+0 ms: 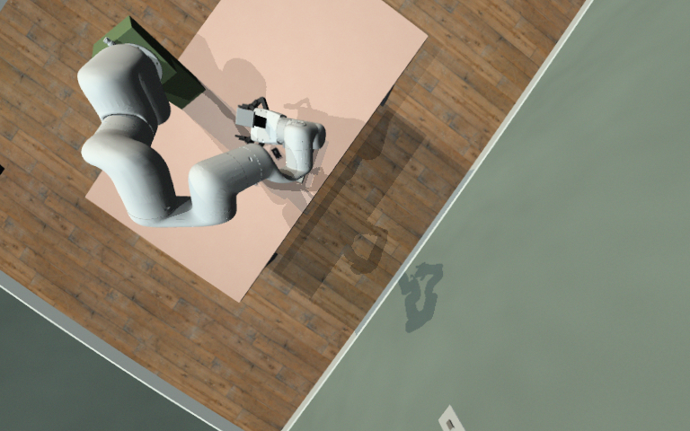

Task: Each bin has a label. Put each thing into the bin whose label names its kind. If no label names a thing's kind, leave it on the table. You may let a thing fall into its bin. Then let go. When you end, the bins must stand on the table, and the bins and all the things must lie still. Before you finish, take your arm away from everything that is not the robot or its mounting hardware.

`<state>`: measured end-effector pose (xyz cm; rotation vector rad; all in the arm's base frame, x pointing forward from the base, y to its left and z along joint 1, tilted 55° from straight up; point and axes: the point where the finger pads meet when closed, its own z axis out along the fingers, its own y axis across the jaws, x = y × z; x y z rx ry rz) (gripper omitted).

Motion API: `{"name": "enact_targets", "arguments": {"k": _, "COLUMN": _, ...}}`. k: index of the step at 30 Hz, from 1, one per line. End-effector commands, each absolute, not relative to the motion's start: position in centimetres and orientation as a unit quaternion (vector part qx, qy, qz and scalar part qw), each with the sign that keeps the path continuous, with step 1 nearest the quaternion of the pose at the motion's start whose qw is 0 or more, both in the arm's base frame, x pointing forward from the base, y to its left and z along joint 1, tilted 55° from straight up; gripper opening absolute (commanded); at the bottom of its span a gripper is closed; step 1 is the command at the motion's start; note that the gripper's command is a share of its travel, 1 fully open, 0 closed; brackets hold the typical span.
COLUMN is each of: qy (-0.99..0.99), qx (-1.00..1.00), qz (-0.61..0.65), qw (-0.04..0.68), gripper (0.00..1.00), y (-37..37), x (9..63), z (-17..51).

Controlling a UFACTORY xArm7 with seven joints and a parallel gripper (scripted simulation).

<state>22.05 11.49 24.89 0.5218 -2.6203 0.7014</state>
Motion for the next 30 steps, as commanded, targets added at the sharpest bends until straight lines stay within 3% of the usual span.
{"name": "enact_targets", "arguments": {"k": 1, "qy": -0.932, "qx": 0.186, "qz": 0.249, "qw": 0.188, "gripper": 1.00, "y": 11.6, "x": 22.0, "z": 25.0}}
{"name": "enact_targets", "arguments": {"k": 17, "qy": -0.932, "qx": 0.186, "qz": 0.249, "qw": 0.188, "gripper": 1.00, "y": 11.6, "x": 22.0, "z": 25.0}}
{"name": "enact_targets", "arguments": {"k": 18, "qy": -0.932, "qx": 0.186, "qz": 0.249, "qw": 0.188, "gripper": 0.07, "y": 11.5, "x": 22.7, "z": 24.5}}
{"name": "enact_targets", "arguments": {"k": 30, "qy": -0.932, "qx": 0.186, "qz": 0.249, "qw": 0.188, "gripper": 0.07, "y": 10.5, "x": 30.9, "z": 18.8}}
